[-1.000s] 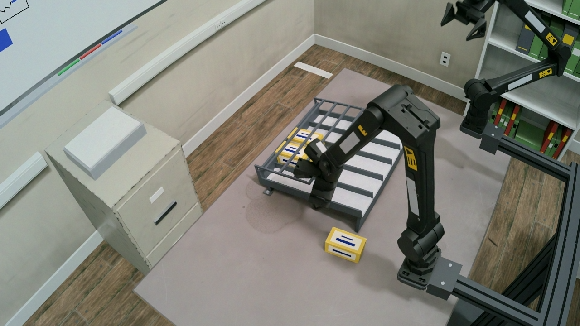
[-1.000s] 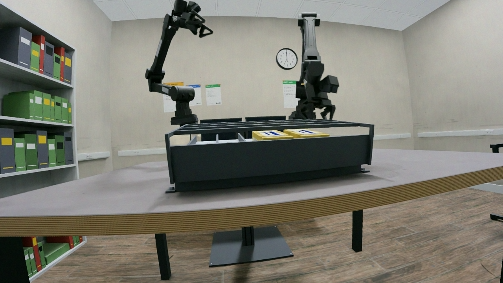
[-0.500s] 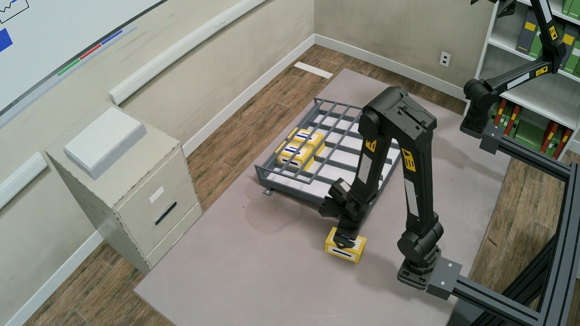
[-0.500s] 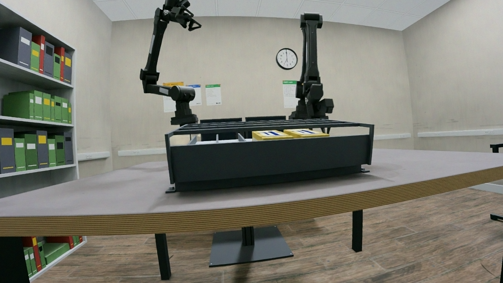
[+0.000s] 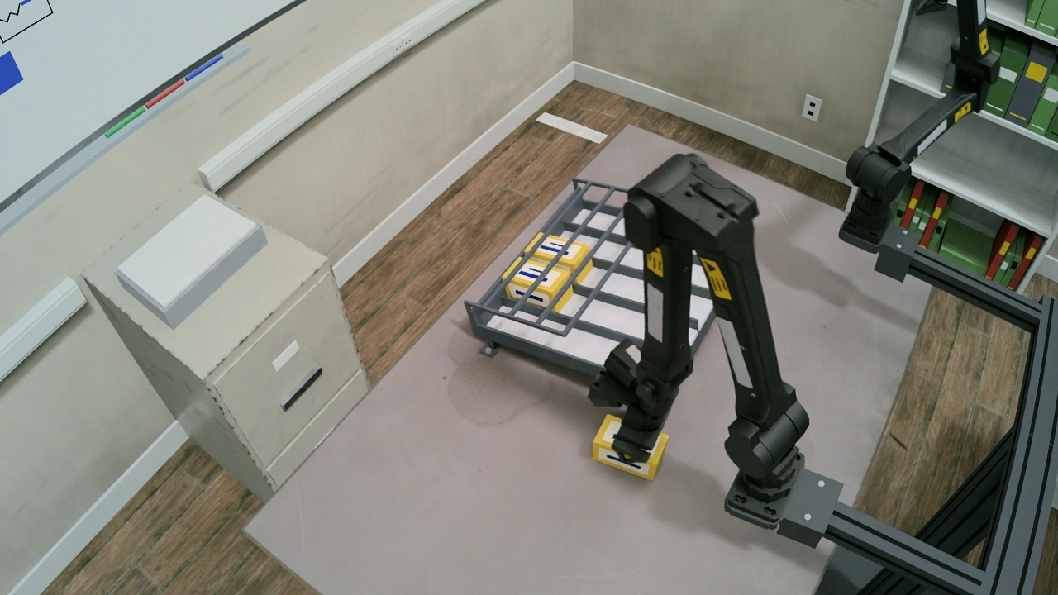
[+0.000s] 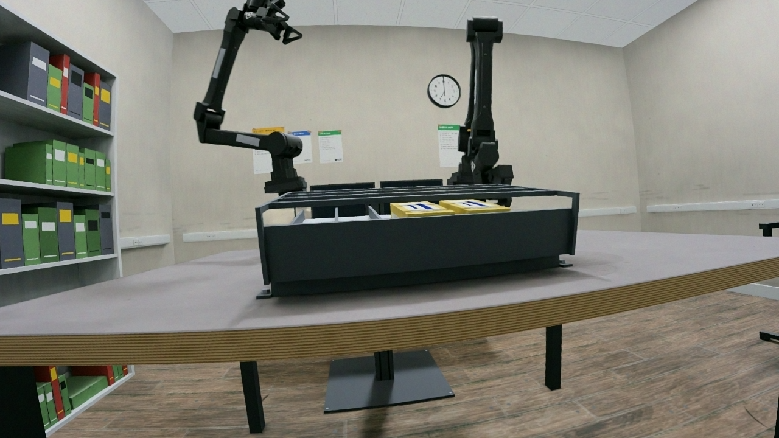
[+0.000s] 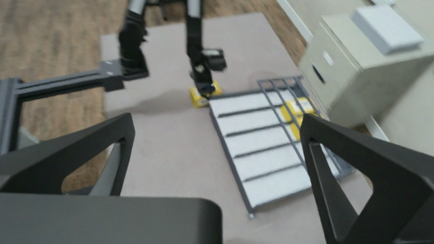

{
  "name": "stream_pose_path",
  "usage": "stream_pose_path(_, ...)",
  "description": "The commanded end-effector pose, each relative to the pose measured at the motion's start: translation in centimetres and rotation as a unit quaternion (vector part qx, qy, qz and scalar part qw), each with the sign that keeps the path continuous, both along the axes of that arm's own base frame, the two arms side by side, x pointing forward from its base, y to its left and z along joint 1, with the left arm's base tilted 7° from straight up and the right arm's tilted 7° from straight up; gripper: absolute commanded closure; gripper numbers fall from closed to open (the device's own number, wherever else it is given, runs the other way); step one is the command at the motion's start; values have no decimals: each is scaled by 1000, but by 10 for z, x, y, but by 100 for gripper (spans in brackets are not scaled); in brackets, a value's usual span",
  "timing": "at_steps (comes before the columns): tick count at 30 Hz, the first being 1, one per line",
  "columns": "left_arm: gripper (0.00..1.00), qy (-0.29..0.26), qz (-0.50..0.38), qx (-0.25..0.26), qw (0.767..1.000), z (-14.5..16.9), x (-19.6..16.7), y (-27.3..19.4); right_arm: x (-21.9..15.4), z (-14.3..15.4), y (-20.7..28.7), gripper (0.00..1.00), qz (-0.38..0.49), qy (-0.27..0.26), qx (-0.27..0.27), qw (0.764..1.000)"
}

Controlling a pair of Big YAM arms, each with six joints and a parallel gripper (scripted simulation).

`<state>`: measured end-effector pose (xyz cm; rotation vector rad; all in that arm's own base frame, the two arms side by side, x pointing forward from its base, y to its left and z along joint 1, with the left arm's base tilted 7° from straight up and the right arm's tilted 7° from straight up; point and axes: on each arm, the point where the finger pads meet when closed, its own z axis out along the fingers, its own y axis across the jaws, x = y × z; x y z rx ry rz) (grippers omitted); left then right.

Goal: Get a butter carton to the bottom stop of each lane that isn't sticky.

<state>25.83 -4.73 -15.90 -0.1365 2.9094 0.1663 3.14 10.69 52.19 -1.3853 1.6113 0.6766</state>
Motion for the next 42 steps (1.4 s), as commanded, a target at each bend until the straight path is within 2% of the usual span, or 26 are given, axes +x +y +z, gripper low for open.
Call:
stream_pose_path(1,15,-8,-3,-1,1000,-6,12,0,-7,23,-4,0,11,22,33,999)
stream_pose_path(6,18,-15,-5,-4,1000,-7,16,-2,-6,21,-4,0,6,22,31,999)
stream_pose_path(16,40,-9,-2,-3,1000,-11,9,0,-6,21,-4,0,6,22,31,999)
stream_pose_path(21,40,-12,-3,-4,1000,-5,9,-3,-6,21,-4,0,7,21,31,999)
stream_pose_path(27,40,-17,-4,-4,1000,36,11,-10,-5,15,-1,0,9,21,24,999)
stream_pose_path(35,40,-23,-4,-6,1000,119,11,-21,-5,15,-1,0,9,21,24,999)
stream_pose_path(37,40,-23,-4,-6,1000,119,11,-21,-5,15,-1,0,9,21,24,999)
stream_pose_path(42,40,-25,-4,-8,1000,178,8,-27,-5,15,-1,0,9,21,24,999)
